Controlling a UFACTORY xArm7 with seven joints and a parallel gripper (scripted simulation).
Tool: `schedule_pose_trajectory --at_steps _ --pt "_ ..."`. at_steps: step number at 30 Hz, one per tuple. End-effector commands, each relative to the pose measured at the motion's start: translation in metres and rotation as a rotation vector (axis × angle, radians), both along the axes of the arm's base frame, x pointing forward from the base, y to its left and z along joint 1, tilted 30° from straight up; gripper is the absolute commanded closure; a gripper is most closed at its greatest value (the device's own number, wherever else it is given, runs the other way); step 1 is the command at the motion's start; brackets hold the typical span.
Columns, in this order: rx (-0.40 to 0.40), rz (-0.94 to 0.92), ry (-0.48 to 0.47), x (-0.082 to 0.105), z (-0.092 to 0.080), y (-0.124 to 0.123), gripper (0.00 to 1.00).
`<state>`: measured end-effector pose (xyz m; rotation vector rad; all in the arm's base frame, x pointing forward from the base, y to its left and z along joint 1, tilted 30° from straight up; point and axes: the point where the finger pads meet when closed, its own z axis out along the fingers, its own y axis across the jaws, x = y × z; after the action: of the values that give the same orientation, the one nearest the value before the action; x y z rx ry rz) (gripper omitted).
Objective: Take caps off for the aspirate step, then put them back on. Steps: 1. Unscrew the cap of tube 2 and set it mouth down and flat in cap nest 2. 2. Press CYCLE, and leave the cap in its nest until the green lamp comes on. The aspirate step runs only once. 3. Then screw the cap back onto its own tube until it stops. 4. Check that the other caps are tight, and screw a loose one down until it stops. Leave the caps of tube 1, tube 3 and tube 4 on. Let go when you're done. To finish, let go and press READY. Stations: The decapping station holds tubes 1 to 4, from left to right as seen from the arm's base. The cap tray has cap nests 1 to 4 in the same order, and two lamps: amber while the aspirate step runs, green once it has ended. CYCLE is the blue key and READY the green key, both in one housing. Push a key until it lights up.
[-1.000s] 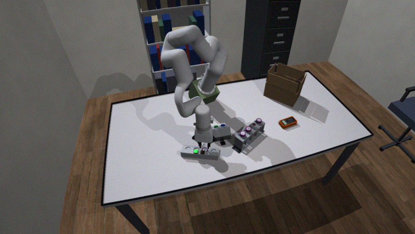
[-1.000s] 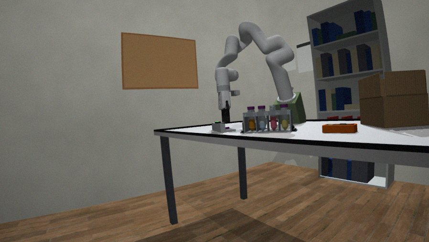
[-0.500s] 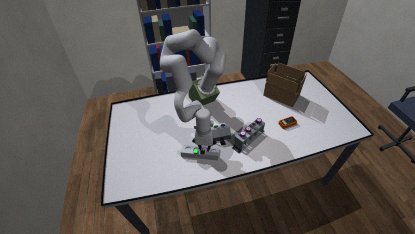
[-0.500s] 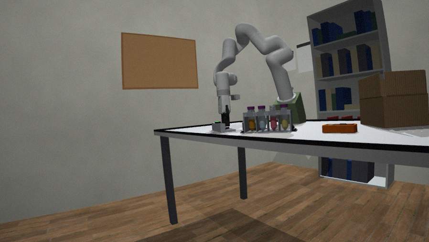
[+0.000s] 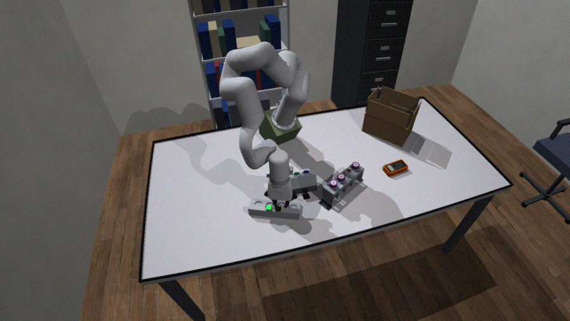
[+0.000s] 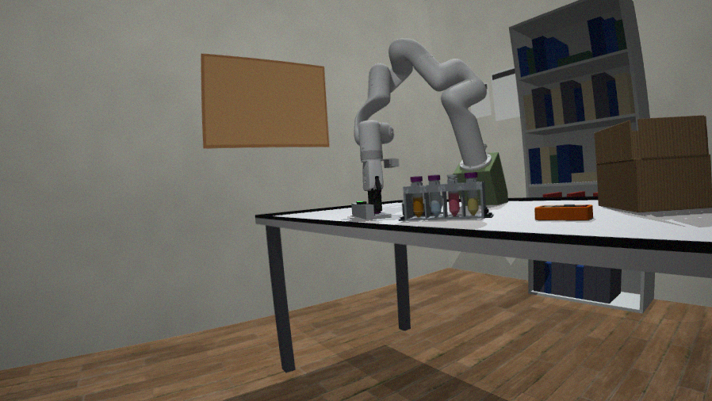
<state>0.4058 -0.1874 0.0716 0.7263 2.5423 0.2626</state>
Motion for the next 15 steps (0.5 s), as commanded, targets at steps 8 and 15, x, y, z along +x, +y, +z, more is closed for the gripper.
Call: schedule_pose_trajectory --at_steps 8,15 --pt "-0.002 -0.001 -0.002 0.002 -0.0022 -0.0005 0.54" --pt "-0.002 -0.001 -0.002 0.002 -0.0022 -0.0005 1.0"
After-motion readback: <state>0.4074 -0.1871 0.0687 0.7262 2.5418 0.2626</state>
